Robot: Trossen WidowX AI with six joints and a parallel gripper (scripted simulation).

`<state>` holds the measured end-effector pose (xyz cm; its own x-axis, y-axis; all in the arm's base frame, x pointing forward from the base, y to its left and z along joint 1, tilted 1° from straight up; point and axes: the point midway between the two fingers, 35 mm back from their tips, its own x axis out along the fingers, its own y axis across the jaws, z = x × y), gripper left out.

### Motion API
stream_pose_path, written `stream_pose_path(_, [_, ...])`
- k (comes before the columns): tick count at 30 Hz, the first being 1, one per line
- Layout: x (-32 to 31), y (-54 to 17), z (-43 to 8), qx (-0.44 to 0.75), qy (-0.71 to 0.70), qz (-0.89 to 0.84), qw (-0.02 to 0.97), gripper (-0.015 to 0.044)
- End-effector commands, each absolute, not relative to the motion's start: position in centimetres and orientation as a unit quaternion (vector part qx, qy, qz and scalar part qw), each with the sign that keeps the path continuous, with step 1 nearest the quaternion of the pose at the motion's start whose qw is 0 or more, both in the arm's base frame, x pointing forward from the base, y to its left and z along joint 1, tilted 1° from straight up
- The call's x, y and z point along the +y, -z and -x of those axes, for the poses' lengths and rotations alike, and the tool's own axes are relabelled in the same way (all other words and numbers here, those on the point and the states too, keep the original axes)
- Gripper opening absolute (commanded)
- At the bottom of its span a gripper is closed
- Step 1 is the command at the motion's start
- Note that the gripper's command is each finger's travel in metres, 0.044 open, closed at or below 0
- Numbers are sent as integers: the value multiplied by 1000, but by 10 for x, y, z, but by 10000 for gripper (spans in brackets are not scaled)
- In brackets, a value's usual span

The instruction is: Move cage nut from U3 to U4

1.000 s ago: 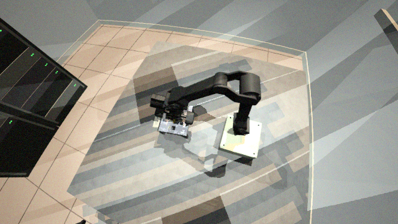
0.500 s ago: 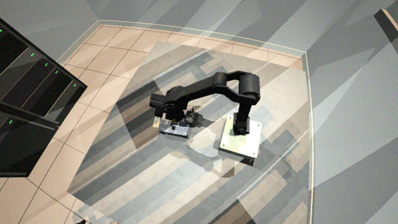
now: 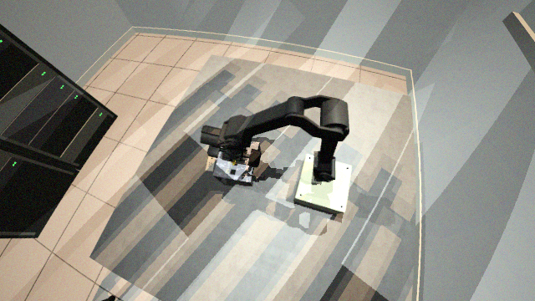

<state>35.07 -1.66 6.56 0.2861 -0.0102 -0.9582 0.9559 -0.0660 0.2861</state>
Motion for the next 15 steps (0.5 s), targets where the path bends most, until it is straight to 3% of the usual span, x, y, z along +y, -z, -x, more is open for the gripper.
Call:
stream_pose_path(1, [-16,-67,-352,407,439,-585,547,38])
stream_pose_path(15, [-16,-68,-352,409,441,-584,546,38])
